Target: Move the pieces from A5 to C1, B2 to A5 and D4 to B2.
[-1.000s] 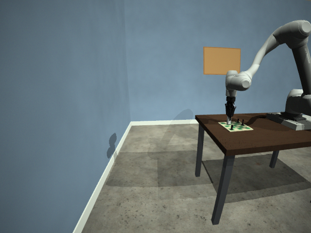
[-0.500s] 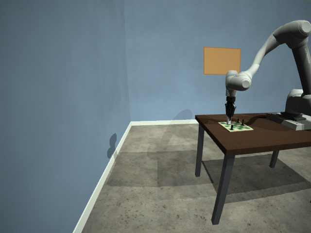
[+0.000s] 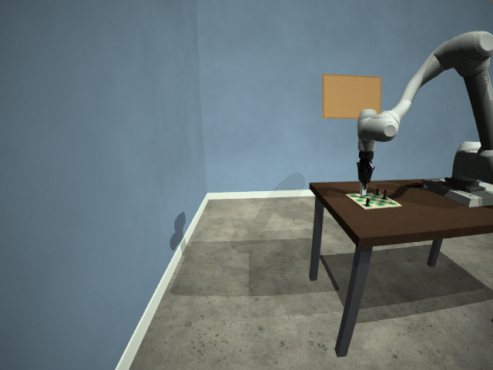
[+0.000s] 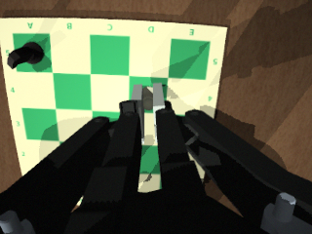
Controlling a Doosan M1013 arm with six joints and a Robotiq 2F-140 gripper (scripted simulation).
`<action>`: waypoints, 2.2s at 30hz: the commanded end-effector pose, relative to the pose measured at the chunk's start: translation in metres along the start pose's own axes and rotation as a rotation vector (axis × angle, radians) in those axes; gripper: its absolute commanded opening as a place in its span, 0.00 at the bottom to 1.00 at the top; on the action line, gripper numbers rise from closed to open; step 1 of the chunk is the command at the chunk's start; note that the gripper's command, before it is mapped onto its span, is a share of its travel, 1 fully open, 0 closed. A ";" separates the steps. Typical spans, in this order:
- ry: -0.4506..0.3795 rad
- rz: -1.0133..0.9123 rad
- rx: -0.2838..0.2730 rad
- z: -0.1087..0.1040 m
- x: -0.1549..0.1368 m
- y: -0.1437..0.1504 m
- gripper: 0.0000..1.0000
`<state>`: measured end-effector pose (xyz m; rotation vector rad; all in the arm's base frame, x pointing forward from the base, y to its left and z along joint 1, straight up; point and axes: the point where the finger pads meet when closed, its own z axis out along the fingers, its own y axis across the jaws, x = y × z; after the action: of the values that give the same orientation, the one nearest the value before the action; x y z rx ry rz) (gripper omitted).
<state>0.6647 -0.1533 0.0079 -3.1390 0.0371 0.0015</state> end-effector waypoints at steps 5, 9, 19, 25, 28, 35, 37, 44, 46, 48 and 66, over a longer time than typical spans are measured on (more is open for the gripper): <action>0.000 0.000 0.000 -0.028 0.000 0.000 0.00; 0.000 0.000 0.000 -0.058 0.000 0.000 0.00; 0.000 0.000 0.000 -0.088 0.000 0.000 0.00; 0.000 0.000 0.000 -0.088 0.000 0.000 0.00; 0.000 -0.039 0.000 -0.088 -0.004 -0.005 0.00; 0.000 -0.453 0.000 -0.089 -0.046 -0.060 0.00; 0.000 -0.627 0.000 -0.089 -0.066 -0.081 0.00; 0.000 -0.666 0.000 -0.088 -0.070 -0.086 0.00; 0.000 -0.666 0.000 -0.088 -0.070 -0.086 0.00; 0.000 -0.666 0.000 -0.088 -0.070 -0.086 0.00; 0.000 -0.666 0.000 -0.048 -0.070 -0.086 0.00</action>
<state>0.5967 -0.0662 0.0625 -2.9782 -0.9916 0.0007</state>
